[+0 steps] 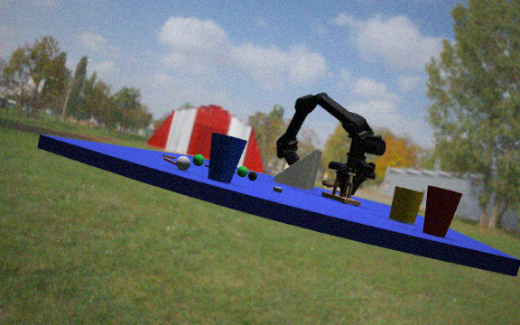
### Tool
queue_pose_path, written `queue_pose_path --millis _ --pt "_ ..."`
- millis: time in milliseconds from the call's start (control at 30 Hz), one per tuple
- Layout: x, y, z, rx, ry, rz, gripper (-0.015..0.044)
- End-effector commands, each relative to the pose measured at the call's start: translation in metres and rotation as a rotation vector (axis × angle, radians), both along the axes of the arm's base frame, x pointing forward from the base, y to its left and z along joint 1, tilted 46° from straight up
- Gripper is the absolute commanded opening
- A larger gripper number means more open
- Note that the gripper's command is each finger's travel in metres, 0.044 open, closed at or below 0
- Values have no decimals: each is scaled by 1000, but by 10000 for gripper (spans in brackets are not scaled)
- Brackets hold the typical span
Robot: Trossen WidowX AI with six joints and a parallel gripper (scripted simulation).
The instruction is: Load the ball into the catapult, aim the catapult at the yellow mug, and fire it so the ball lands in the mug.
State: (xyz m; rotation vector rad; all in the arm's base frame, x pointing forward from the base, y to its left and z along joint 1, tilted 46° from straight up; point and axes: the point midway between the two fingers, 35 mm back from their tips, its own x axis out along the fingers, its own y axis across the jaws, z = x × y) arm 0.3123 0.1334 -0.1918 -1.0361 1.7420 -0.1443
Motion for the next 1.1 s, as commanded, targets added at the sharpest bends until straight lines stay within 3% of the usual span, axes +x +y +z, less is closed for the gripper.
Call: queue_pose_path --millis 0,67,200,1067 --pt "0 1 0 1 -1 0 105" --pt "0 1 0 1 -1 0 92" --pt "3 28 27 2 0 0 0" --pt "3 13 13 -1 3 8 0"
